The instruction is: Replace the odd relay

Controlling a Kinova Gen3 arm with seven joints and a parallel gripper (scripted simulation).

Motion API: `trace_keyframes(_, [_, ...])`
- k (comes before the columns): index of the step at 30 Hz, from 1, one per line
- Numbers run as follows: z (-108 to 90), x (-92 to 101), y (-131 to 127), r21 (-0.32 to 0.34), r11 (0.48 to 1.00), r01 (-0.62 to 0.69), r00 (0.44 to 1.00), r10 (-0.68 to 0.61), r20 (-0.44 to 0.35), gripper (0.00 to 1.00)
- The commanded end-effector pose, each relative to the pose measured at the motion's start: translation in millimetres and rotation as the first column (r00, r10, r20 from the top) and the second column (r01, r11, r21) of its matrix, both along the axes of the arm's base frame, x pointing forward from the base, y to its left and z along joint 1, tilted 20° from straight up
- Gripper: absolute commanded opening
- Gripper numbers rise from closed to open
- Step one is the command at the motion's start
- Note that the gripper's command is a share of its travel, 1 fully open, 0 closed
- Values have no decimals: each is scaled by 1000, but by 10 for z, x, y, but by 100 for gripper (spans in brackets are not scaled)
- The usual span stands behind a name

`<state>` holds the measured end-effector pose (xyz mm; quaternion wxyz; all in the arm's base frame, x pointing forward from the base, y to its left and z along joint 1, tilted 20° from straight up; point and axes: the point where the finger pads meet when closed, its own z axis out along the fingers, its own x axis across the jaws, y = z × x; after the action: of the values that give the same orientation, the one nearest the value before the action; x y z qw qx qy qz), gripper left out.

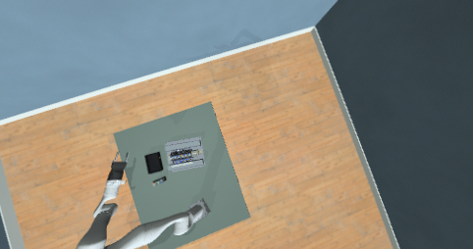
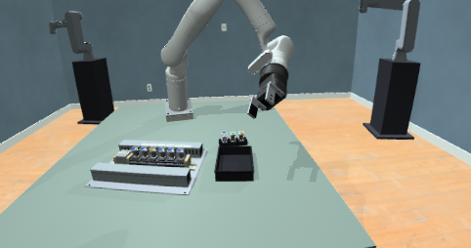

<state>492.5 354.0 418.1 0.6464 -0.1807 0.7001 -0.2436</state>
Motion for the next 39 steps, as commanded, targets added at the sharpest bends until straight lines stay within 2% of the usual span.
trace_keyframes(1, [130, -77, -70, 15, 1000, -6, 1000, 6, 2, 100])
trace_keyframes(7, [276, -195, -219, 15, 1000, -6, 1000, 6, 2, 100])
trace_keyframes(10, [237, -181, -232, 2, 1000, 0, 1000, 0, 1, 100])
trace_keyframes(24, [573, -449, -569, 15, 1000, -6, 1000, 6, 2, 100])
trace_keyframes(27, [538, -437, -576, 1, 1000, 0, 1000, 0, 1, 100])
trace_keyframes(39, [827, -666, -862, 13, 1000, -5, 1000, 5, 2, 100])
